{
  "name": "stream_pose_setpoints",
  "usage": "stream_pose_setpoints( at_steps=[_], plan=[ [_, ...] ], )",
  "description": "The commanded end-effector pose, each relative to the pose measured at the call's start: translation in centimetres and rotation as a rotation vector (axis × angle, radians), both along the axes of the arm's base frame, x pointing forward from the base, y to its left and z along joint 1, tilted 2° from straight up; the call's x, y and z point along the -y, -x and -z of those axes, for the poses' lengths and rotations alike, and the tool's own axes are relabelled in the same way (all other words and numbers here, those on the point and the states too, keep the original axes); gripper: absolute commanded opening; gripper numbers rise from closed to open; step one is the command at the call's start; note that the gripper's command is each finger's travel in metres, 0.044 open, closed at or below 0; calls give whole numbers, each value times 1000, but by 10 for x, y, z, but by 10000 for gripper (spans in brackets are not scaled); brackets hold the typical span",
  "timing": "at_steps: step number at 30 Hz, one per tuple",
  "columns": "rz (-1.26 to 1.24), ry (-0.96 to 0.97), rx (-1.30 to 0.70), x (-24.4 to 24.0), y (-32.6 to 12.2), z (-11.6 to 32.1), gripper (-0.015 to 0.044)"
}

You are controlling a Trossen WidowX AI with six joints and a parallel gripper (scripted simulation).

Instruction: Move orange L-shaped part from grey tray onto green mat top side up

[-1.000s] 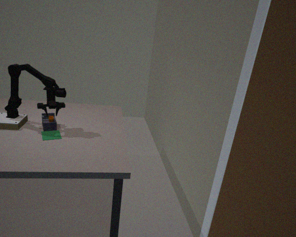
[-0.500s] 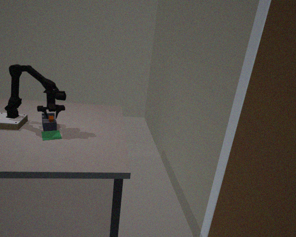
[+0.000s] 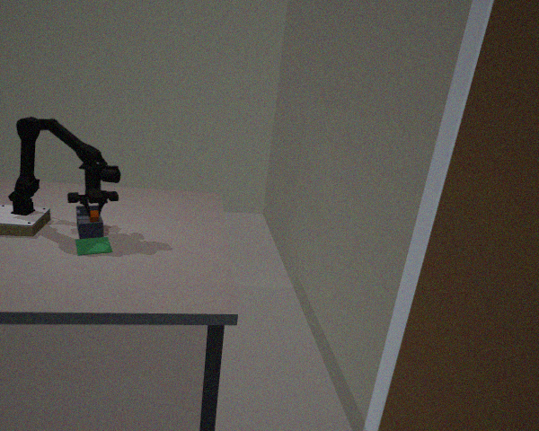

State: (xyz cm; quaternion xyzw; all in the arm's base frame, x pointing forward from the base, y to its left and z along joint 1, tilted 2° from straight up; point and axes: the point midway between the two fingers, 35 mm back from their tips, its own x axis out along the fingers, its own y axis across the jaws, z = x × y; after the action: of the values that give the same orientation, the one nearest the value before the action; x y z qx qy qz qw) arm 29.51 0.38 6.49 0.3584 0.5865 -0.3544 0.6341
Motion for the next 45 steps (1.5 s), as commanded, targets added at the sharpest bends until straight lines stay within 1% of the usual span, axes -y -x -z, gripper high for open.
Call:
stream_pose_setpoints(
  at_steps=[1, 5, 13, 45],
  plan=[
    [0, 0, 2, 0, 0, -1, 102],
    [0, 0, 2, 0, 0, -1, 0],
    [0, -1, -1, 0, 0, -4, 0],
    [2, -5, -10, -2, 5, -53, 0]
  ],
)
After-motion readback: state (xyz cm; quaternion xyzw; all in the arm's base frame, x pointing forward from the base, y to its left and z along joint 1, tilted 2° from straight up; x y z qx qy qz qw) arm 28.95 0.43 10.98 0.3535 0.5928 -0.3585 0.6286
